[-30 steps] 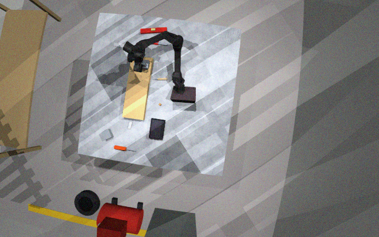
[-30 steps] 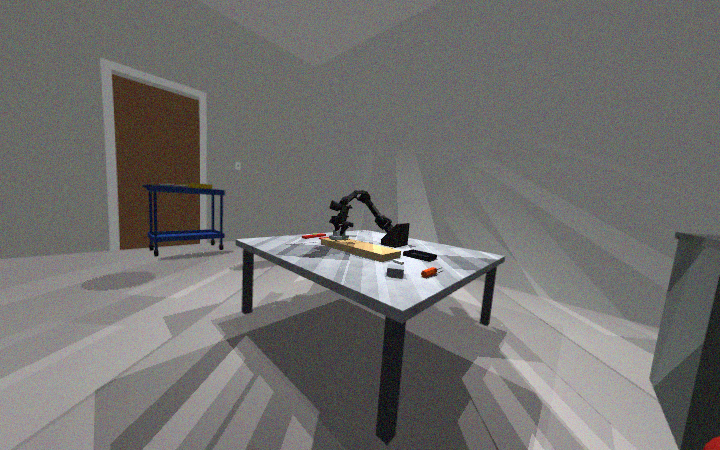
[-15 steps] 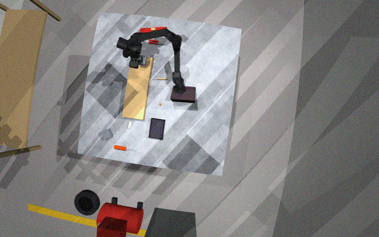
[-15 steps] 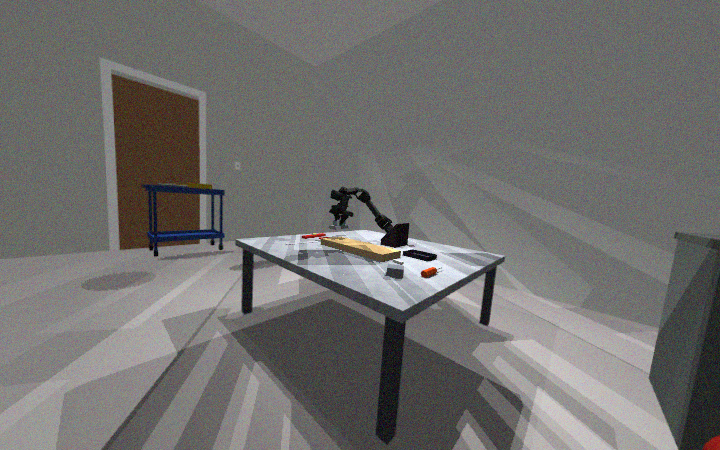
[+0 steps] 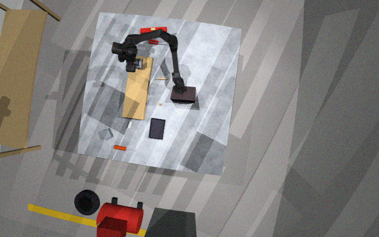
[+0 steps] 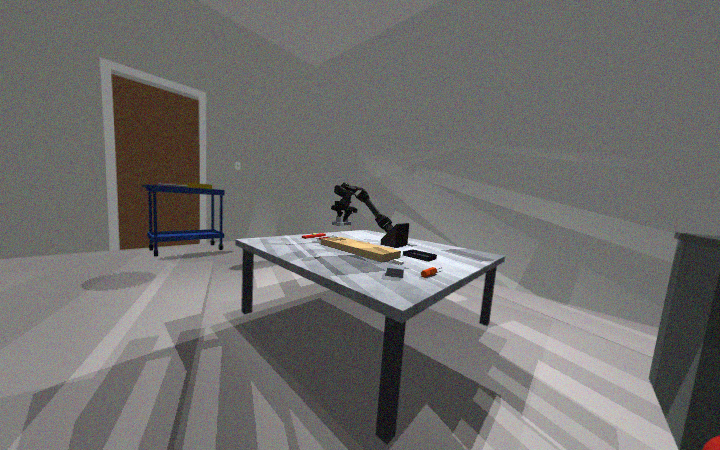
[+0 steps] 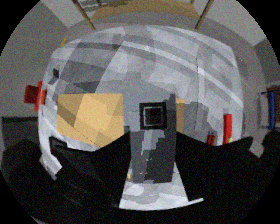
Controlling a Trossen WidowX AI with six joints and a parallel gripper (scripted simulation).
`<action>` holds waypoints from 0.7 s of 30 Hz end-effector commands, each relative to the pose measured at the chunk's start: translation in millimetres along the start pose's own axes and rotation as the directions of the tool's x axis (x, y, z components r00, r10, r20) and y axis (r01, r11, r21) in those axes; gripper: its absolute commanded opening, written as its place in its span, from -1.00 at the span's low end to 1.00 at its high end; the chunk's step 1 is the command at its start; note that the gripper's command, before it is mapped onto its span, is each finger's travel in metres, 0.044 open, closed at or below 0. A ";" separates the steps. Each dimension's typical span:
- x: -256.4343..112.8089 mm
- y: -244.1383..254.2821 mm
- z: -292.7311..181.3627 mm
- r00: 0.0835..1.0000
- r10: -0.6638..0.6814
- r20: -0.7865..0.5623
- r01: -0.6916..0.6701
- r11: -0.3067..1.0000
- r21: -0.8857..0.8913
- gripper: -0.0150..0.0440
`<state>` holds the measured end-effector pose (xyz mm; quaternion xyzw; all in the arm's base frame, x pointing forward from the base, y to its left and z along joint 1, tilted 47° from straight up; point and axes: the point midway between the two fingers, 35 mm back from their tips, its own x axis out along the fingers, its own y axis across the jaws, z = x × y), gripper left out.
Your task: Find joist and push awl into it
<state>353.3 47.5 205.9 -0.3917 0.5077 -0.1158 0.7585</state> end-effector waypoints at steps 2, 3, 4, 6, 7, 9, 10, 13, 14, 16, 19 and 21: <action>-1.4 49.4 18.7 0.997 0.068 0.020 -0.065 0.990 -0.127 -0.49; -1.5 58.8 21.2 0.997 0.080 0.021 -0.076 0.986 -0.150 -0.49; -1.7 68.3 23.5 0.996 0.091 0.022 -0.086 0.981 -0.173 -0.49; -2.2 87.4 27.4 0.993 0.114 0.023 -0.106 0.970 -0.219 -0.49; -2.5 97.0 29.0 0.992 0.125 0.022 -0.116 0.963 -0.242 -0.49; -3.4 116.4 31.4 0.989 0.146 0.021 -0.134 0.948 -0.288 -0.49; -3.9 126.1 32.3 0.988 0.156 0.019 -0.143 0.940 -0.311 -0.49; -5.5 155.3 33.5 0.983 0.186 0.013 -0.167 0.911 -0.377 -0.49; -6.2 165.1 33.4 0.981 0.195 0.011 -0.175 0.900 -0.399 -0.49; -7.5 184.5 32.5 0.977 0.213 0.005 -0.189 0.877 -0.442 -0.49; -9.6 213.5 29.3 0.972 0.237 -0.007 -0.208 0.838 -0.504 -0.49; -11.0 232.6 26.0 0.968 0.251 -0.015 -0.219 0.810 -0.543 -0.49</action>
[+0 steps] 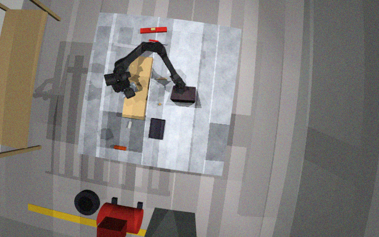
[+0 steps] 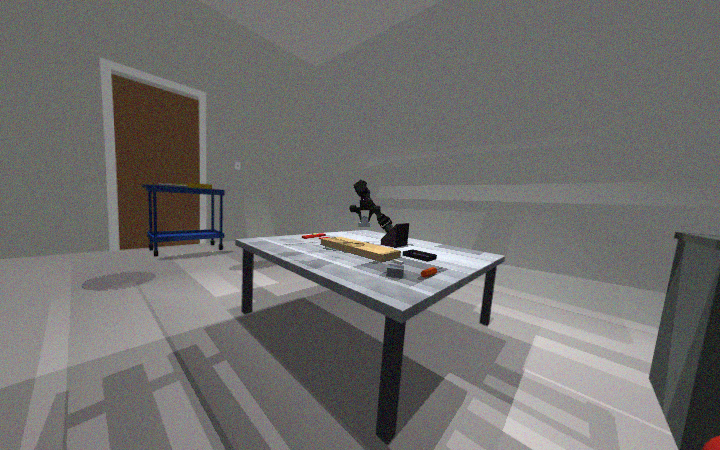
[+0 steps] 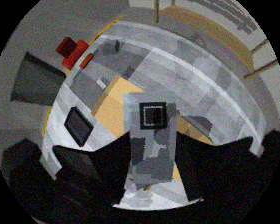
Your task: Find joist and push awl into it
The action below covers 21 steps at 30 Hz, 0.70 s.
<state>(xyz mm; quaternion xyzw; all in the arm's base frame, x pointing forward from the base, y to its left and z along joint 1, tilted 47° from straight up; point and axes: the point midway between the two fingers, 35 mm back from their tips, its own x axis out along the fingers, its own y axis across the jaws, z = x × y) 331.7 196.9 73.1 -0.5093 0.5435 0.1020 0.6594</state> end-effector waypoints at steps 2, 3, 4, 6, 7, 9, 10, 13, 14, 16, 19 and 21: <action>4.7 50.1 18.8 0.999 0.049 0.010 -0.047 0.990 -0.129 -0.49; 6.1 59.4 21.0 0.998 0.057 0.009 -0.055 0.987 -0.153 -0.49; 7.5 68.8 23.0 0.998 0.064 0.007 -0.062 0.982 -0.176 -0.49; 10.3 87.6 26.3 0.997 0.080 0.002 -0.077 0.972 -0.221 -0.49; 11.8 97.1 27.6 0.996 0.087 -0.001 -0.084 0.966 -0.244 -0.49; 14.7 116.0 29.5 0.995 0.100 -0.007 -0.098 0.952 -0.288 -0.49; 16.2 125.5 30.0 0.994 0.107 -0.011 -0.105 0.945 -0.310 -0.49; 20.8 153.8 30.4 0.992 0.124 -0.024 -0.124 0.919 -0.374 -0.49; 22.4 163.2 30.0 0.991 0.130 -0.029 -0.130 0.909 -0.395 -0.49; 25.7 181.9 28.6 0.989 0.139 -0.039 -0.142 0.889 -0.436 -0.49; 31.0 209.5 24.8 0.987 0.151 -0.056 -0.159 0.854 -0.495 -0.49; 34.7 227.5 21.1 0.985 0.158 -0.069 -0.170 0.829 -0.532 -0.49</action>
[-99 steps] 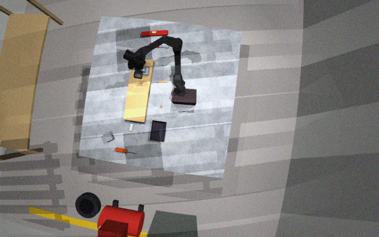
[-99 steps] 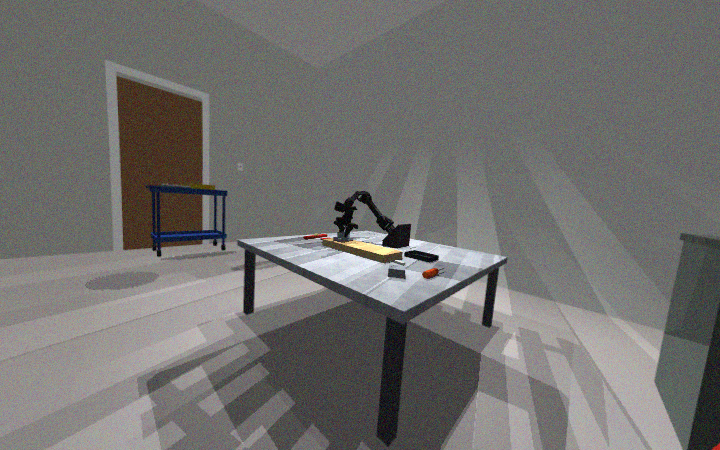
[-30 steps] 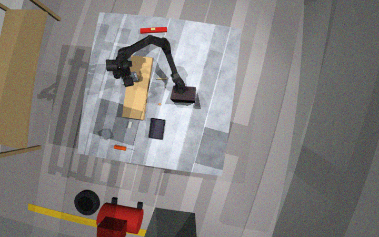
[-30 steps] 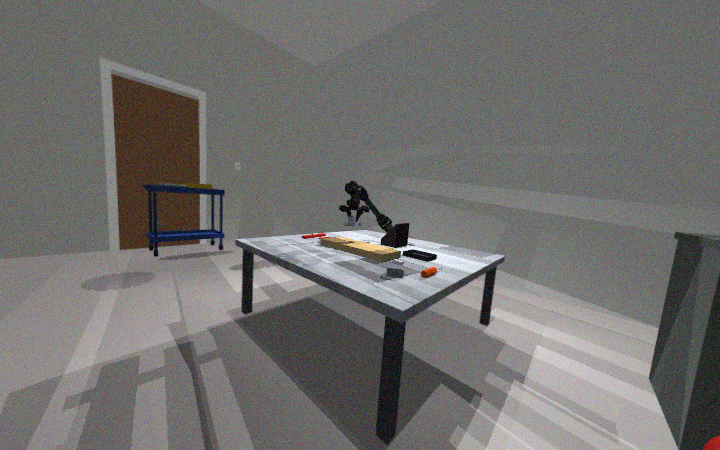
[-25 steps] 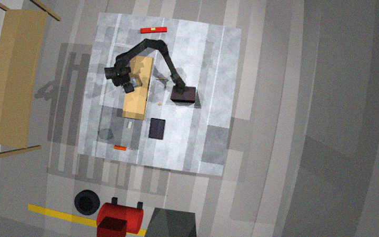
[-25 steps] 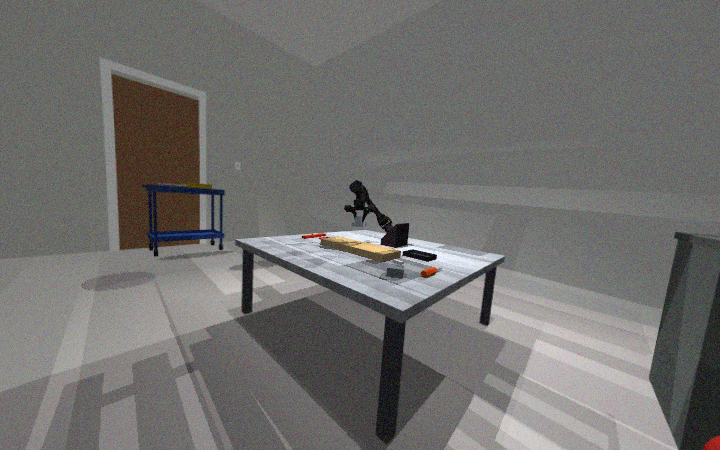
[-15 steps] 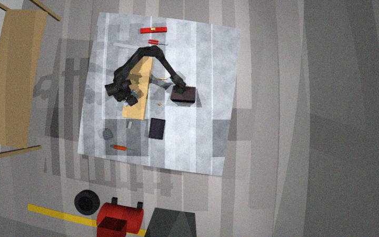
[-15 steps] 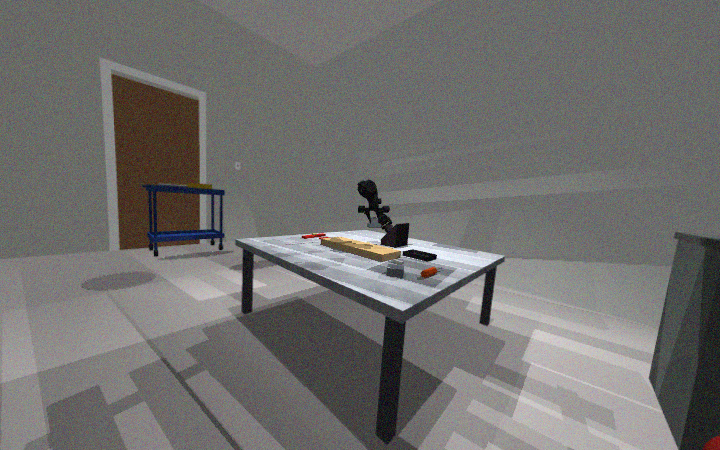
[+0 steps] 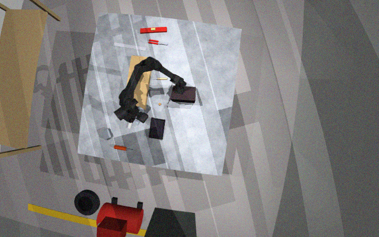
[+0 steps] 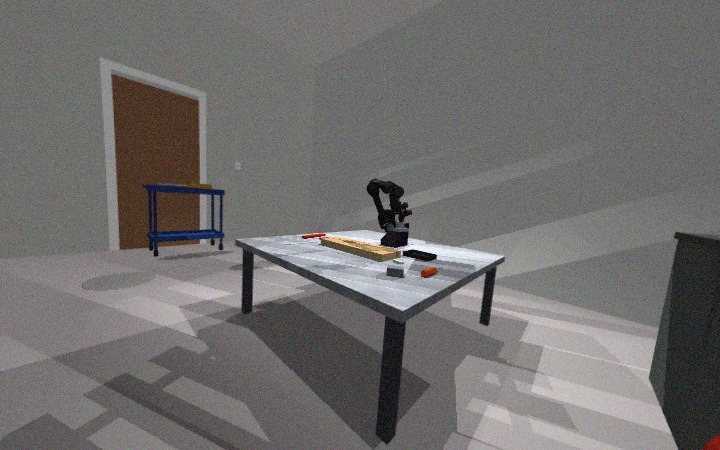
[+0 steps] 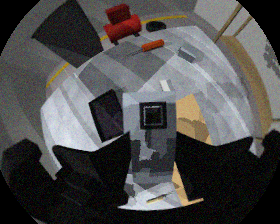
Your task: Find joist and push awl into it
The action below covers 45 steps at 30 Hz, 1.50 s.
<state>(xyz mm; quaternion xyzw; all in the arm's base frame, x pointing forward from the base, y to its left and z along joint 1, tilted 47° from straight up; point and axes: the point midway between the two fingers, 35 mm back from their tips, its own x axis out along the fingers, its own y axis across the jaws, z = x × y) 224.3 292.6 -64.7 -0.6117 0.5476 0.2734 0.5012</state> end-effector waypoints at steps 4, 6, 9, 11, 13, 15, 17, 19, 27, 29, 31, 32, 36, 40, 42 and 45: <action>21.5 63.0 19.8 0.999 0.041 -0.020 -0.044 0.985 -0.167 -0.49; 28.5 79.9 22.1 0.998 0.050 -0.032 -0.056 0.976 -0.209 -0.49; 39.5 105.1 23.9 0.997 0.062 -0.051 -0.073 0.960 -0.270 -0.49; 47.0 121.6 24.0 0.996 0.068 -0.066 -0.085 0.947 -0.310 -0.49; 54.8 137.9 23.1 0.994 0.073 -0.081 -0.097 0.932 -0.348 -0.49; 60.1 148.5 22.1 0.993 0.076 -0.091 -0.104 0.922 -0.373 -0.49; 60.8 149.8 21.9 0.993 0.076 -0.092 -0.105 0.921 -0.376 -0.49; 61.1 149.8 21.8 0.993 0.076 -0.092 -0.105 0.921 -0.376 -0.49; 74.9 148.8 18.6 0.993 0.076 -0.092 -0.105 0.921 -0.376 -0.49; 79.2 148.6 17.5 0.993 0.076 -0.092 -0.105 0.921 -0.376 -0.49; 83.4 148.3 16.3 0.993 0.076 -0.092 -0.105 0.921 -0.376 -0.49; 85.6 148.2 15.7 0.993 0.075 -0.092 -0.105 0.921 -0.376 -0.49; 94.0 147.7 13.0 0.993 0.075 -0.092 -0.105 0.921 -0.376 -0.49; 102.3 147.3 10.2 0.993 0.075 -0.092 -0.105 0.921 -0.376 -0.49; 106.4 147.1 8.7 0.993 0.075 -0.092 -0.104 0.921 -0.376 -0.49; 112.4 146.8 6.3 0.993 0.075 -0.093 -0.104 0.921 -0.376 -0.49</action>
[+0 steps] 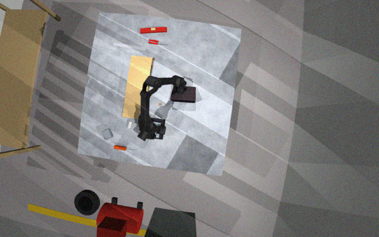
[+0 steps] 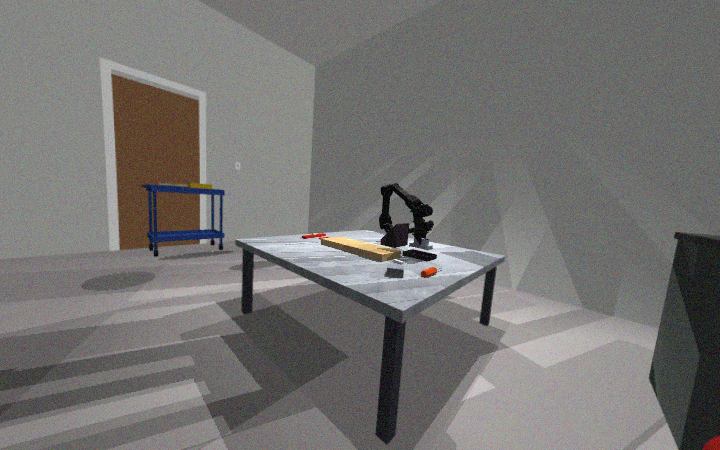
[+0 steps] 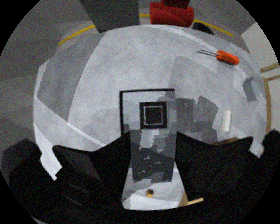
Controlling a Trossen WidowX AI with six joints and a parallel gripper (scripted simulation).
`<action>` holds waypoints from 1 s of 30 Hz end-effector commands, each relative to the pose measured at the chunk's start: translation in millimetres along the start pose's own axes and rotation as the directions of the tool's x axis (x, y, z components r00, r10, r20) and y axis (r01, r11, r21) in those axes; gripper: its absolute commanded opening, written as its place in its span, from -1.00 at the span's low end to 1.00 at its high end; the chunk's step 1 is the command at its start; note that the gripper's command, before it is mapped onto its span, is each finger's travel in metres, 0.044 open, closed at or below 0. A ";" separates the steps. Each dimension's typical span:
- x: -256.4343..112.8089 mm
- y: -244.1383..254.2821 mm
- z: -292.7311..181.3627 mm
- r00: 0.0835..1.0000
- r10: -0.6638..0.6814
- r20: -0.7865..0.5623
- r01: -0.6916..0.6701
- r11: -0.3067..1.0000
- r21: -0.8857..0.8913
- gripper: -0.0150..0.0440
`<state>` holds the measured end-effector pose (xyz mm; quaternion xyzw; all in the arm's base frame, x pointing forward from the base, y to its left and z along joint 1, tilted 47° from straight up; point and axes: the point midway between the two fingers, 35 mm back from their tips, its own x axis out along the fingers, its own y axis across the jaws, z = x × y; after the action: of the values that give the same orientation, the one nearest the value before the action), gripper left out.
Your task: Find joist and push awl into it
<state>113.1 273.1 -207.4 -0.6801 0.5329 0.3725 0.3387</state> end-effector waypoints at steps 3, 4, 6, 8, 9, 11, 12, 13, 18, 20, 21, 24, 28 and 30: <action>12.8 -0.9 -3.6 1.000 -0.005 0.002 0.005 1.000 -0.003 -0.49; 14.9 -0.8 -4.3 1.000 -0.005 0.002 0.005 1.000 -0.003 -0.49; 18.9 -0.7 -5.7 1.000 -0.005 0.001 0.005 1.000 -0.003 -0.49; 23.0 -0.6 -7.2 1.000 -0.005 0.001 0.005 1.000 -0.003 -0.49; 25.0 -0.5 -8.0 1.000 -0.005 0.001 0.005 1.000 -0.003 -0.49; 28.9 -0.3 -9.5 1.000 -0.005 0.001 0.005 1.000 -0.003 -0.49; 30.9 -0.2 -10.3 1.000 -0.005 0.001 0.005 1.000 -0.003 -0.49; 32.9 0.0 -11.1 1.000 -0.005 0.001 0.005 1.000 -0.003 -0.49; 36.5 -0.1 -12.2 1.000 -0.005 0.001 0.005 1.000 -0.003 -0.49; 39.4 -0.1 -13.0 1.000 -0.005 0.001 0.005 1.000 -0.003 -0.49; 40.9 -0.1 -13.5 1.000 -0.005 0.000 0.005 1.000 -0.003 -0.49; 45.6 -0.1 -15.0 1.000 -0.005 0.000 0.005 1.000 -0.003 -0.49; 50.6 0.0 -16.7 1.000 -0.005 0.000 0.005 1.000 -0.003 -0.49; 50.9 0.0 -16.8 1.000 -0.005 0.000 0.005 1.000 -0.003 -0.49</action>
<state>122.1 235.1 -241.7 -0.6808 0.5336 0.3711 0.3377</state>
